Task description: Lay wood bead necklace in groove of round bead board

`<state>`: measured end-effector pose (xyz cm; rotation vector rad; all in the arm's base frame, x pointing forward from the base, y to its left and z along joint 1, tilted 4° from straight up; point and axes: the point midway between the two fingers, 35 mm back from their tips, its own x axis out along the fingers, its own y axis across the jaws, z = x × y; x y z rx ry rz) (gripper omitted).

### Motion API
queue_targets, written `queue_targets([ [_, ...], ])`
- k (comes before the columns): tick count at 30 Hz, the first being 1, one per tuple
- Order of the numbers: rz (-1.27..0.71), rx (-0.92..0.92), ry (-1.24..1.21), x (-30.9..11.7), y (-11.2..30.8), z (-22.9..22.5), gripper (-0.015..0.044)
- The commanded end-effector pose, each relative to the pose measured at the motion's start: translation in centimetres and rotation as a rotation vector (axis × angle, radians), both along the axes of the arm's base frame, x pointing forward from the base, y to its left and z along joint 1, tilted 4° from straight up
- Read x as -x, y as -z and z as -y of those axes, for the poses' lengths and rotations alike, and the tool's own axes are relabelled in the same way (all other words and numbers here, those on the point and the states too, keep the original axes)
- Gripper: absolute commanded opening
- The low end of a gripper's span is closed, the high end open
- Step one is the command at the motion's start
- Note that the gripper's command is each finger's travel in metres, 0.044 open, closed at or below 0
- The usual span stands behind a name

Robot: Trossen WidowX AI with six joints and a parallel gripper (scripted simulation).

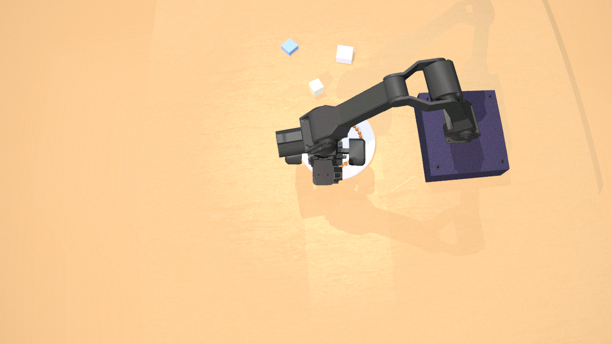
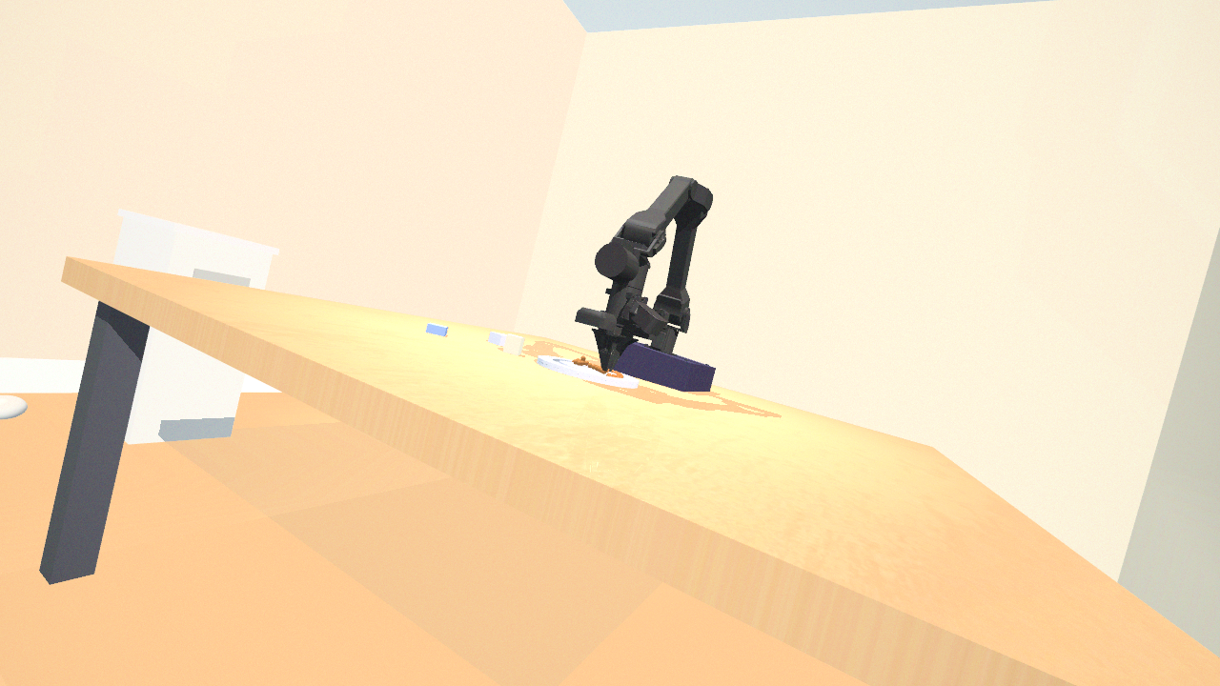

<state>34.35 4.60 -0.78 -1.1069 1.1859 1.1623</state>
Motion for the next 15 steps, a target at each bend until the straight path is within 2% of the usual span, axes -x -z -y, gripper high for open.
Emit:
queue_targets([
  [1, 0.005, -0.003, 0.004, -0.32, -0.16, -0.09, 0.0],
  [10, 0.004, -0.003, 0.004, -0.33, 0.6, -0.14, 0.0],
  [15, 0.004, -0.002, 0.0, -0.29, 0.23, -0.11, 0.0131],
])
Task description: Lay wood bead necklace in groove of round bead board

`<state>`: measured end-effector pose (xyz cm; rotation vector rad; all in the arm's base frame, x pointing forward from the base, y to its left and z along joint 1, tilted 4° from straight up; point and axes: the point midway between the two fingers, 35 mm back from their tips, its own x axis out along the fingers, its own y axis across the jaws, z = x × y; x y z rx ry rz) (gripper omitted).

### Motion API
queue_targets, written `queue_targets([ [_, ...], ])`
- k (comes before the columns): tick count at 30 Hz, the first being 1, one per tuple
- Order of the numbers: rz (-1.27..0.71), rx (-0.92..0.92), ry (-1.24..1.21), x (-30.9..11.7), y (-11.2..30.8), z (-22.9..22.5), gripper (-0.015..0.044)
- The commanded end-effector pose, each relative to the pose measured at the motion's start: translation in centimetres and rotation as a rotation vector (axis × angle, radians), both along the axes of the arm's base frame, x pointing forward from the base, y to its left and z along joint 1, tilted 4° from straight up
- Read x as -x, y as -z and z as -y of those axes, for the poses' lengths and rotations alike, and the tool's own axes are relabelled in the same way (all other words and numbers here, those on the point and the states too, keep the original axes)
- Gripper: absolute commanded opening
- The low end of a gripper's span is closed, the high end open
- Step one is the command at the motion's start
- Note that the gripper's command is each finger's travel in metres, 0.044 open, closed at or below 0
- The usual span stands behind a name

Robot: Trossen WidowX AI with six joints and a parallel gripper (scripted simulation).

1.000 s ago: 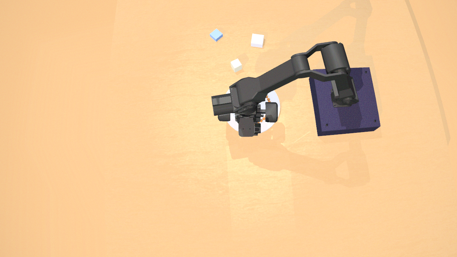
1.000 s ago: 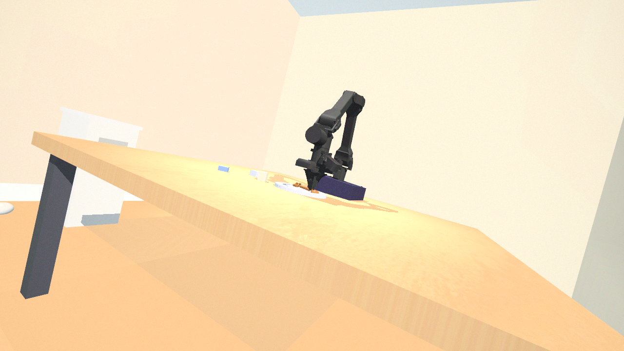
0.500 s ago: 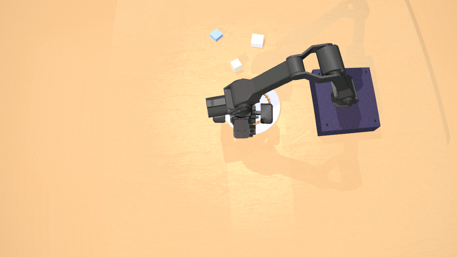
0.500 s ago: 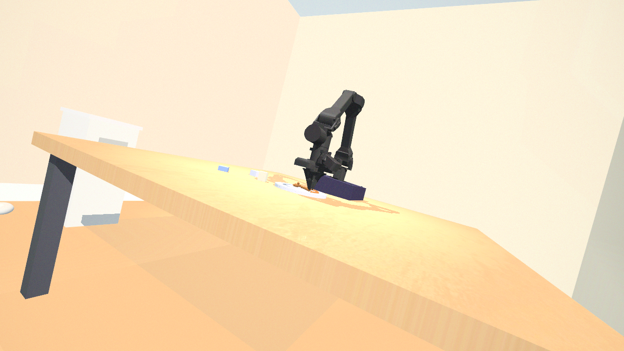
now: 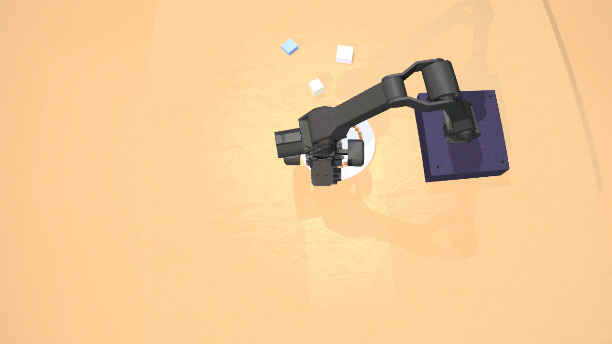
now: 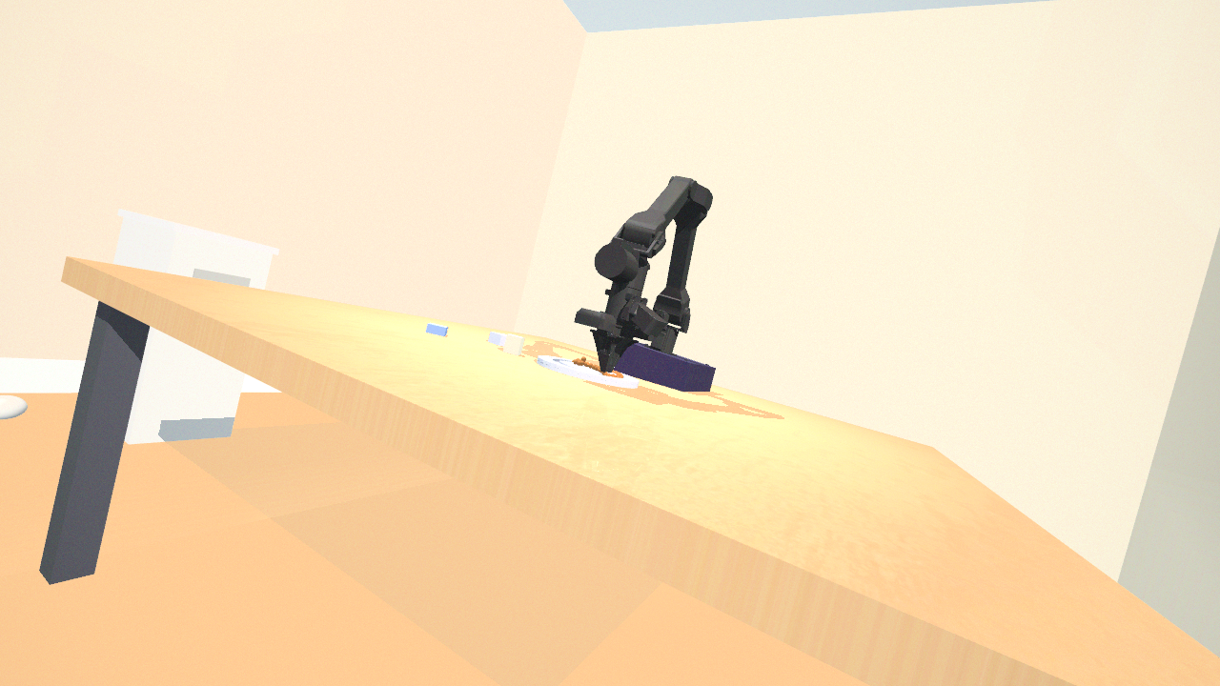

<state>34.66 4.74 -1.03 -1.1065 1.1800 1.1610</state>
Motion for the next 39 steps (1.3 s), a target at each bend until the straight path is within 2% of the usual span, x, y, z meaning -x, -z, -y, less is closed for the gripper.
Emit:
queue_targets([
  [1, -0.001, 0.001, 0.0, 0.02, -0.02, 0.03, 0.0157],
  [12, -0.003, 0.0, 0.001, 0.1, -0.11, 0.03, 0.044],
  [39, 0.0, 0.001, 0.004, 0.11, -0.4, 0.05, 0.044],
])
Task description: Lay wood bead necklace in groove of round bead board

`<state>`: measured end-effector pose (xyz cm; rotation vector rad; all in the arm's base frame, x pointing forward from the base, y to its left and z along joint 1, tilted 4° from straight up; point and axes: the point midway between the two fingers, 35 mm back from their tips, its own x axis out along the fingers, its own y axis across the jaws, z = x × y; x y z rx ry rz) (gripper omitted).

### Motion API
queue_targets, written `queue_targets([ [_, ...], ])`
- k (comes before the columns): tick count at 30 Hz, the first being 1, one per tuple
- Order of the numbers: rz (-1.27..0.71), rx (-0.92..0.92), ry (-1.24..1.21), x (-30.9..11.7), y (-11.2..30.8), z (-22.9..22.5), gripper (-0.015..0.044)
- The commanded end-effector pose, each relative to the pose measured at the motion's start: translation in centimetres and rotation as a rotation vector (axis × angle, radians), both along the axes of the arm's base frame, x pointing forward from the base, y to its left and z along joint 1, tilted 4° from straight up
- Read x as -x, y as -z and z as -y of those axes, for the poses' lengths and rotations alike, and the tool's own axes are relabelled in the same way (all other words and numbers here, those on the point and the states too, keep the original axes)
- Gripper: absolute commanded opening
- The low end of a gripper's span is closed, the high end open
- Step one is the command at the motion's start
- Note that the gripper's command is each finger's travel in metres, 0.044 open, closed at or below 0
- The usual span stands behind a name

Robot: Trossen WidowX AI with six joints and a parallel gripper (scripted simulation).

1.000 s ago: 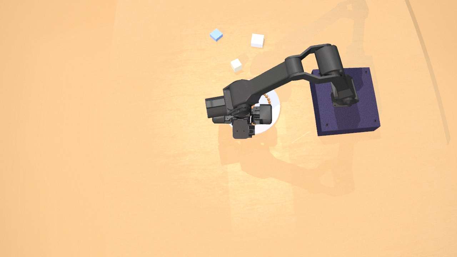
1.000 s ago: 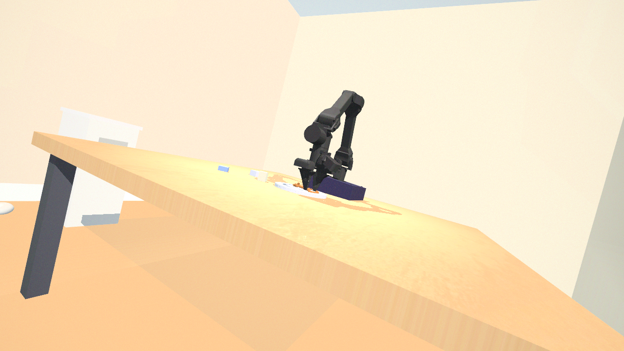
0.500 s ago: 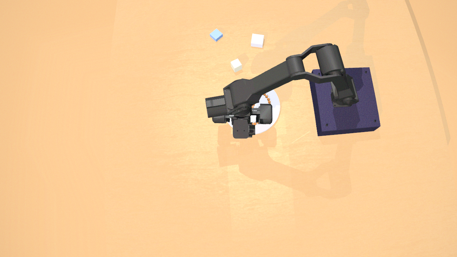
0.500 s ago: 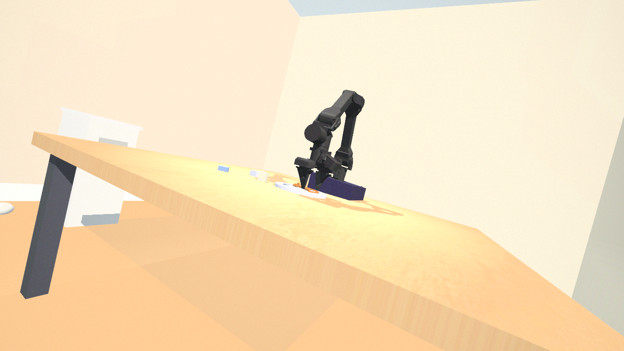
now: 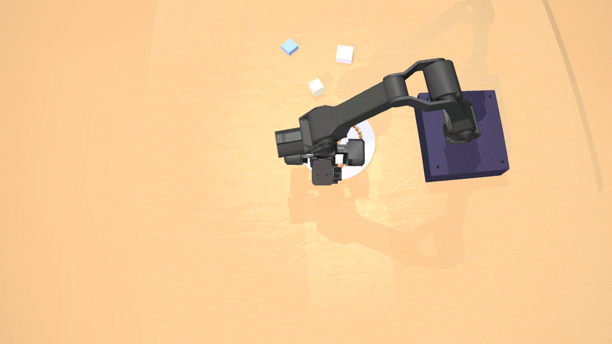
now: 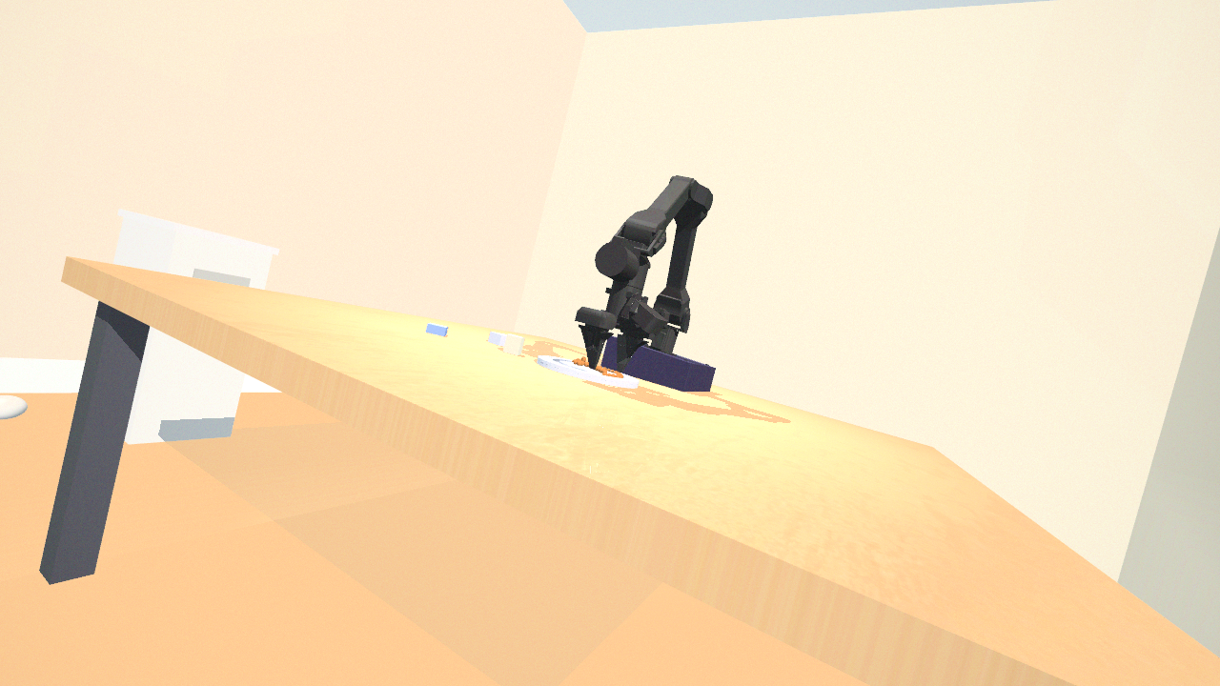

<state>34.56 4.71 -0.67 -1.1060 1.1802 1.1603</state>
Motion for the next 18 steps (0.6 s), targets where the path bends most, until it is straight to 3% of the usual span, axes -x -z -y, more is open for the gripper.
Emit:
queue_targets([
  [1, 0.0, 0.001, 0.003, 0.0, 0.0, 0.0, 0.044],
  [7, 0.0, 0.001, 0.003, 0.0, 0.0, 0.0, 0.044],
  [18, -0.017, 0.003, 0.225, 3.2, -1.6, 6.7, 0.0151],
])
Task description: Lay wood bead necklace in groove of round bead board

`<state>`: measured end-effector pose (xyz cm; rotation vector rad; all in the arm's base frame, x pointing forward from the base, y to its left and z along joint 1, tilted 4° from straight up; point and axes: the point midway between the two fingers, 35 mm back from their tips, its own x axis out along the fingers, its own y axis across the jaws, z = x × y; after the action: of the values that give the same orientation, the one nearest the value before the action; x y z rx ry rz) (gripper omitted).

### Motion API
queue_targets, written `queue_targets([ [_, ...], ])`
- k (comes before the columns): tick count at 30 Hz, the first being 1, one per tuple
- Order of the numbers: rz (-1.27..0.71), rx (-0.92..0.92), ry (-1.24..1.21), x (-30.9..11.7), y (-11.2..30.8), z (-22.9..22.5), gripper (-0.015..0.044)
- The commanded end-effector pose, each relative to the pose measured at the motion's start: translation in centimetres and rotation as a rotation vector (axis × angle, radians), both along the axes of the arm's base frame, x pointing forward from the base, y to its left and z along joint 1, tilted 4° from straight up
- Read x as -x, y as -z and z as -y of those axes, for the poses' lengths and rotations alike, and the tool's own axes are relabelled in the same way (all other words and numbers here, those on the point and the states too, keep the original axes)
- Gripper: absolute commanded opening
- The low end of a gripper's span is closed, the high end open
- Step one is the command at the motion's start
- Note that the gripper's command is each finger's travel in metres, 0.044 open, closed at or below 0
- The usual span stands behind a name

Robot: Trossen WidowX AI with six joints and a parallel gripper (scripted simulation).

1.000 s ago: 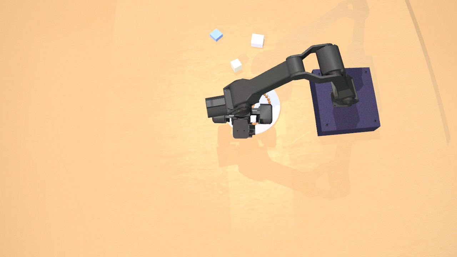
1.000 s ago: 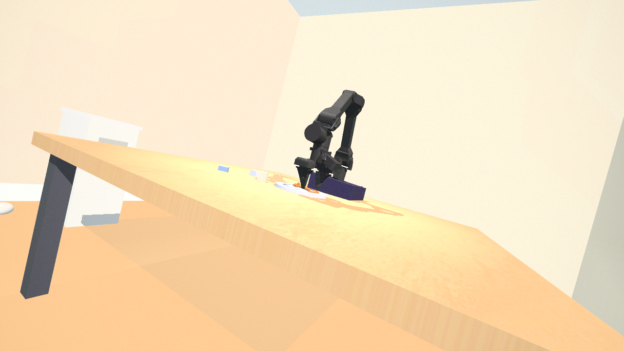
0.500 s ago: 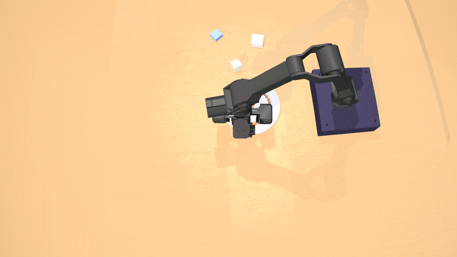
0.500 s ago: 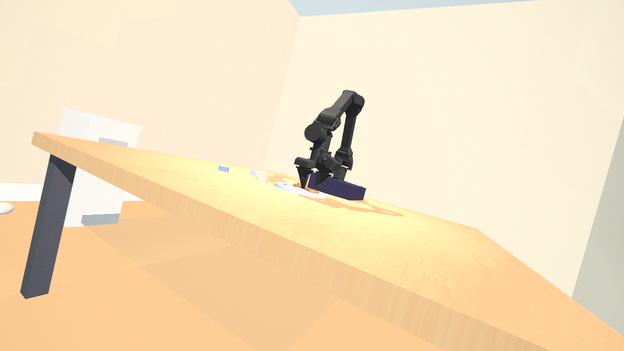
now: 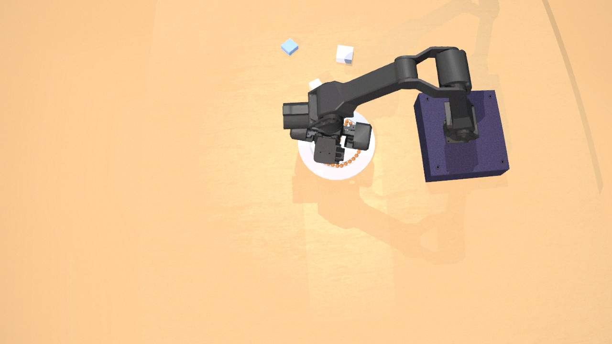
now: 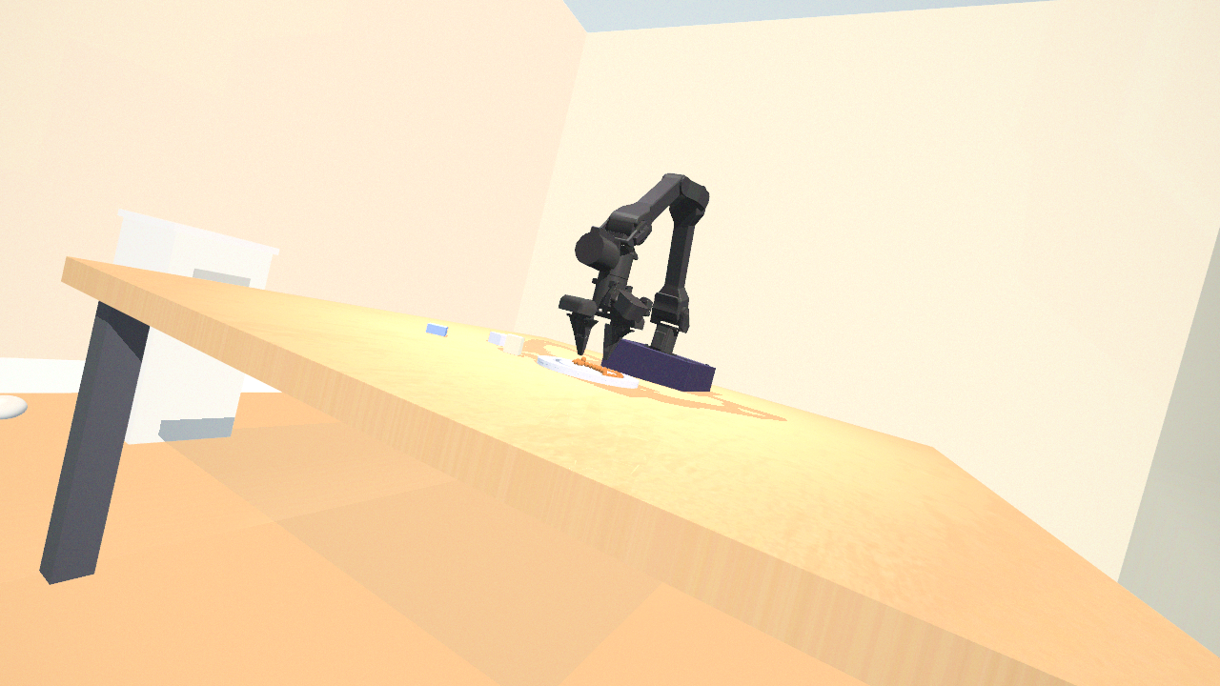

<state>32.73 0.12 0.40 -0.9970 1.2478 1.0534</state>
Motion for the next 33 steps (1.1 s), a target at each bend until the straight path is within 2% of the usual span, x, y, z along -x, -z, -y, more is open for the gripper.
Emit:
queue_targets([
  [1, -0.01, 0.003, 0.102, 1.8, -0.6, 2.7, 0.0125],
  [7, -0.019, 0.002, 0.226, 4.3, -1.3, 5.8, 0.012],
  [33, -0.017, 0.002, 0.226, 4.1, 1.7, 5.6, 0.012],
])
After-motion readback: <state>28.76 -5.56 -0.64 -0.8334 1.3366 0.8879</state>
